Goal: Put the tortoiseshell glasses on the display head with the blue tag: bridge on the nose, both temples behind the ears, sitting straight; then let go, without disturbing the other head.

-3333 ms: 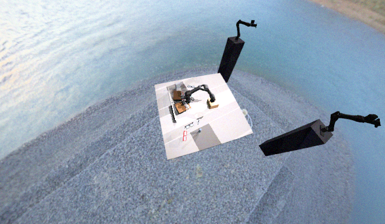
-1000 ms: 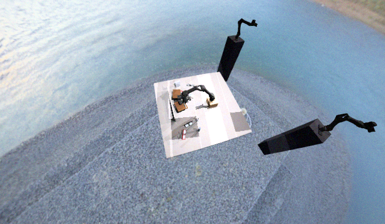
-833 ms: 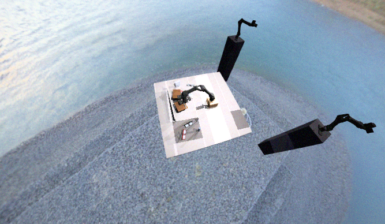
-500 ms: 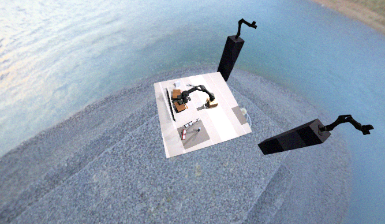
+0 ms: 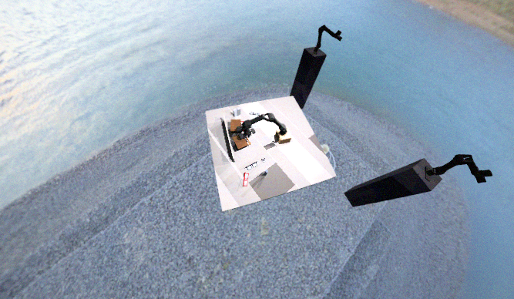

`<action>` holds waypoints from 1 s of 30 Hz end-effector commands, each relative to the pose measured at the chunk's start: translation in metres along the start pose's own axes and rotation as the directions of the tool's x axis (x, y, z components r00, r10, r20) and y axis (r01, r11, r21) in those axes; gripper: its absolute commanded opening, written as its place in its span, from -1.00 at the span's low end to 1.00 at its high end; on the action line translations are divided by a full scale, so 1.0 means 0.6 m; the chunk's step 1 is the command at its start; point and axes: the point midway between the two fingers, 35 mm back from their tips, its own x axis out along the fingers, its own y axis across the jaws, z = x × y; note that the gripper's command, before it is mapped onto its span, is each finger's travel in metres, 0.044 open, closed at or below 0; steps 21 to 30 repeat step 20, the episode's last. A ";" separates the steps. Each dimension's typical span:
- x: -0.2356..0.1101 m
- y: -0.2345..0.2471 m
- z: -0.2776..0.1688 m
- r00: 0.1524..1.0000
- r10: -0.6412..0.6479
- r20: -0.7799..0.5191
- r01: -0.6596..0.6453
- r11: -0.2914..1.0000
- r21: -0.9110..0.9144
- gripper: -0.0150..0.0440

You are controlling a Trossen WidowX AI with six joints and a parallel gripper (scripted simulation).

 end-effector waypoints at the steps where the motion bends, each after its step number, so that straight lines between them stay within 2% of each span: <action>1: -0.024 0.002 0.002 1.000 0.014 0.013 -0.014 1.000 0.005 -0.13; 18: -0.049 -0.090 0.002 1.000 0.010 0.013 -0.010 1.000 0.005 -0.13; 30: -0.050 -0.093 0.002 1.000 0.009 0.013 -0.009 1.000 0.005 -0.13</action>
